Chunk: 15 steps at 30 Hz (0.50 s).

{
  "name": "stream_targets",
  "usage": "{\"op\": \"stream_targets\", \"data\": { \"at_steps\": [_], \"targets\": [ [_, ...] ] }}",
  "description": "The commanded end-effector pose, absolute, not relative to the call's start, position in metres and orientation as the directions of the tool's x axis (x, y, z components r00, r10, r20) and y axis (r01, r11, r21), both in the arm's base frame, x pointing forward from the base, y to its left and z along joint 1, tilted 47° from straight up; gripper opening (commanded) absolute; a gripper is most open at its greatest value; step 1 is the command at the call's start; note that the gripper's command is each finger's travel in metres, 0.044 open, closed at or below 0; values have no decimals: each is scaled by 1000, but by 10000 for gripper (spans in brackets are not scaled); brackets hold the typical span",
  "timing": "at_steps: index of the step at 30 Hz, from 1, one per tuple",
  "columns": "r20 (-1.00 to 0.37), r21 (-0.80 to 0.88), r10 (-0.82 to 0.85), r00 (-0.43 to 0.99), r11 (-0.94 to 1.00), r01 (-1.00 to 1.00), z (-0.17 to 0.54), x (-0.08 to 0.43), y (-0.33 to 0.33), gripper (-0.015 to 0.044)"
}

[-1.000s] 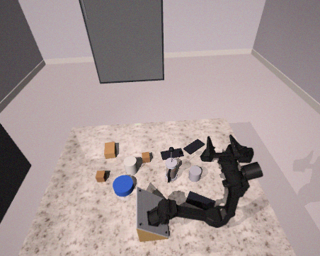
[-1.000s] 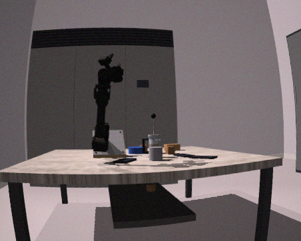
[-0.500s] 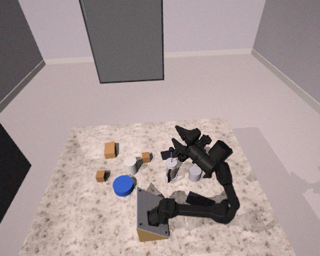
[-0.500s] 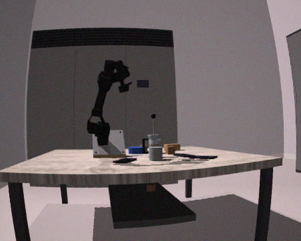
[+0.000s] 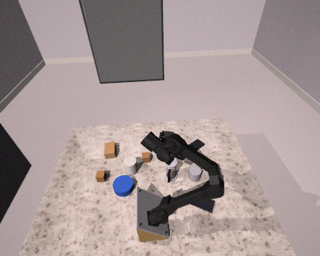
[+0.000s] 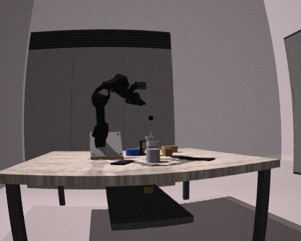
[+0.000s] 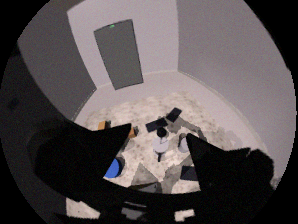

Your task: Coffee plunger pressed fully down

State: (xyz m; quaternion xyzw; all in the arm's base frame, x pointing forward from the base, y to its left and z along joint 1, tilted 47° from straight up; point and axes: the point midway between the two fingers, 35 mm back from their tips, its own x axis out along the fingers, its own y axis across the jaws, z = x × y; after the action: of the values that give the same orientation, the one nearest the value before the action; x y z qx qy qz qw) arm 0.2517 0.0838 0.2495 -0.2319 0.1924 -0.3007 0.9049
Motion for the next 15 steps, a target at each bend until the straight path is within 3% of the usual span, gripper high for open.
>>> {"op": "stream_targets", "data": {
  "at_steps": [1, 15],
  "targets": [
    [-100, -676, -673, 733, 587, 446, 252, 261, 78, 440],
    [-90, -664, -683, 725, 583, 467, 211, 258, 38, 440]
  ]
}}
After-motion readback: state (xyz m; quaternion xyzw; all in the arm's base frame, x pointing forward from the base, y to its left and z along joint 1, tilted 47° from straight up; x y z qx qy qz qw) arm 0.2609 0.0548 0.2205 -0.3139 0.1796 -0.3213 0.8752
